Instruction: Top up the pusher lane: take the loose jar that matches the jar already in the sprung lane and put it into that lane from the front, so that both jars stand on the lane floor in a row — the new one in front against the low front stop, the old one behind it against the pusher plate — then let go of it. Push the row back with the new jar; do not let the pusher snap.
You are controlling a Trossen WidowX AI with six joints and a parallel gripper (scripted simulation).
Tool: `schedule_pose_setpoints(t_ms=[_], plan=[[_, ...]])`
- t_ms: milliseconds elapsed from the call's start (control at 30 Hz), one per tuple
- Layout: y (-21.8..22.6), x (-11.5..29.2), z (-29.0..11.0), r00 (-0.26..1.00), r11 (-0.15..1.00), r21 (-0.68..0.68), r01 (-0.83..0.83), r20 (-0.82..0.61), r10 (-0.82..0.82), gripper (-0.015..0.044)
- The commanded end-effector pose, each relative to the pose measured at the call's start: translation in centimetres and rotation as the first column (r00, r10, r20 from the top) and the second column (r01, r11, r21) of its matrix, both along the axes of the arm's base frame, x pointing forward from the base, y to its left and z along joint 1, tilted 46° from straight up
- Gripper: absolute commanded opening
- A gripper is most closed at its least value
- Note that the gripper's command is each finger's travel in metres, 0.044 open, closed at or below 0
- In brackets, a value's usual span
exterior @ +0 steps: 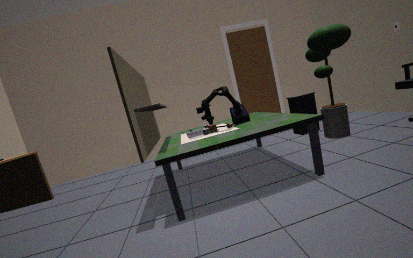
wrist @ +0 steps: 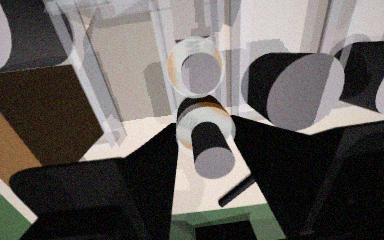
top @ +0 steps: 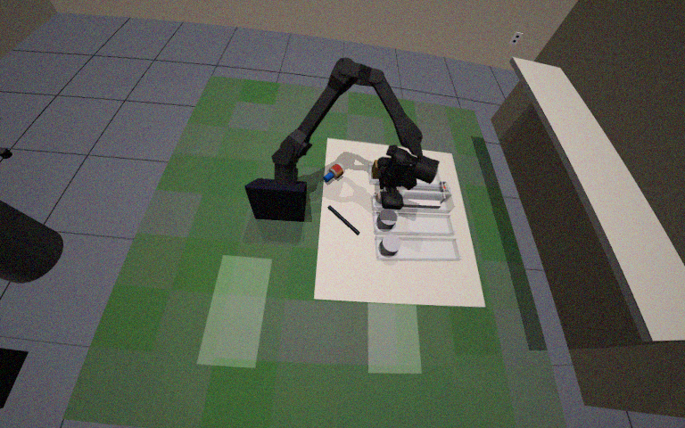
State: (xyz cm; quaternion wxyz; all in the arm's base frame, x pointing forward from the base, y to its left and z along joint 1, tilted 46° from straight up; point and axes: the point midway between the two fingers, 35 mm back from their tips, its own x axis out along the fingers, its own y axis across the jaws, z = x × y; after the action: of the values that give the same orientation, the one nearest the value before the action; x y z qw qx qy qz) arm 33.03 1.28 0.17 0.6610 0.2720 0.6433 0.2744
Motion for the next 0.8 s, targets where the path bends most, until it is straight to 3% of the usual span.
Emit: schedule_pose_setpoints(t_ms=[0,767], plan=[[-0.02,0.75,0.31,1.0,1.0,0.008,0.007,0.024,-0.007,0.0],[0.36,0.86,-0.07,1.0,1.0,0.008,0.007,0.024,-0.007,0.0]])
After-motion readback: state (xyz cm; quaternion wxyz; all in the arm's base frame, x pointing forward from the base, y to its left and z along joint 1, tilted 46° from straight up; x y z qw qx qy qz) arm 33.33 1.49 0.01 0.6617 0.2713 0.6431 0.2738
